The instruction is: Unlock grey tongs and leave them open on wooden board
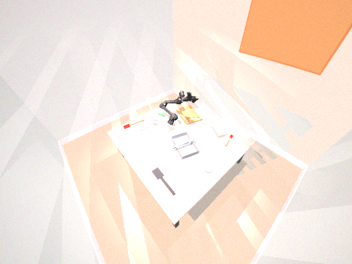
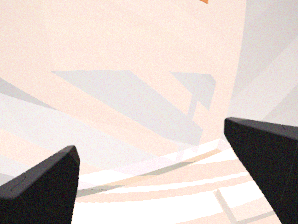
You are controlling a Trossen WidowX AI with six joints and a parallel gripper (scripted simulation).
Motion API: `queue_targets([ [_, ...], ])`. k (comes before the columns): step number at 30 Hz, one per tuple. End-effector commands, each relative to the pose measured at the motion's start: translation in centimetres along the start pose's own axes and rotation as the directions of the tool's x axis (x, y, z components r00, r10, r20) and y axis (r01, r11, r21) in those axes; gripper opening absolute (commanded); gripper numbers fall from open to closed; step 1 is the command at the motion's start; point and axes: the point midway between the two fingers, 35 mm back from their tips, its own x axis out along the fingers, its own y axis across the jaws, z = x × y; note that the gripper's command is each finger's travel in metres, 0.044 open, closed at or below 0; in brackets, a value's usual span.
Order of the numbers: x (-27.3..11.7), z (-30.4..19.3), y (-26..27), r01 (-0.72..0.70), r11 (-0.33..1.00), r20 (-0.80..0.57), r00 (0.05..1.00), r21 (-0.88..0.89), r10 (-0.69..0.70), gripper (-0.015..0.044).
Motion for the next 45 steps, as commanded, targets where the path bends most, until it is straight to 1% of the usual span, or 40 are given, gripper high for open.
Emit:
queue_targets([
  [1, 0.1, -0.1, -0.2, 0.007, 1.0, -0.003, 1.0, 0.002, -0.007, 0.0374],
  [3, 0.4, -0.3, -1.1, 0.032, 0.999, -0.018, 0.999, 0.023, -0.032, 0.0321],
  [5, 1.0, -1.0, -2.9, 0.091, 0.994, -0.052, 0.995, 0.065, -0.087, 0.0269],
  [6, 1.4, -1.4, -4.2, 0.131, 0.987, -0.075, 0.989, 0.092, -0.125, 0.026],
  [10, 2.2, -3.7, -10.5, 0.327, 0.92, -0.189, 0.938, 0.216, -0.289, 0.026],
  [11, 2.2, -4.3, -12.1, 0.377, 0.893, -0.22, 0.919, 0.247, -0.328, 0.026],
  [12, 2.1, -4.4, -13.6, 0.426, 0.868, -0.221, 0.9, 0.257, -0.376, 0.026],
  [15, 1.4, -6.0, -17.4, 0.542, 0.78, -0.288, 0.837, 0.312, -0.466, 0.026],
  [20, -1.3, -9.7, -24.6, 0.729, 0.528, -0.44, 0.684, 0.435, -0.582, 0.026],
  [23, -3.7, -11.9, -28.2, 0.804, 0.353, -0.524, 0.584, 0.479, -0.62, 0.026],
  [26, -6.7, -14.2, -31.4, 0.847, 0.156, -0.606, 0.481, 0.509, -0.634, 0.026],
  [30, -11.2, -17.1, -34.7, 0.841, -0.116, -0.704, 0.357, 0.528, -0.615, 0.026],
  [35, -17.4, -20.8, -37.3, 0.74, -0.441, -0.808, 0.233, 0.509, -0.541, 0.026],
  [38, -21.2, -23.0, -38.1, 0.627, -0.617, -0.859, 0.181, 0.475, -0.478, 0.026],
  [41, -25.0, -25.2, -38.2, 0.482, -0.767, -0.902, 0.149, 0.424, -0.405, 0.026],
  [45, -29.7, -28.1, -37.5, 0.255, -0.909, -0.943, 0.139, 0.328, -0.301, 0.026],
])
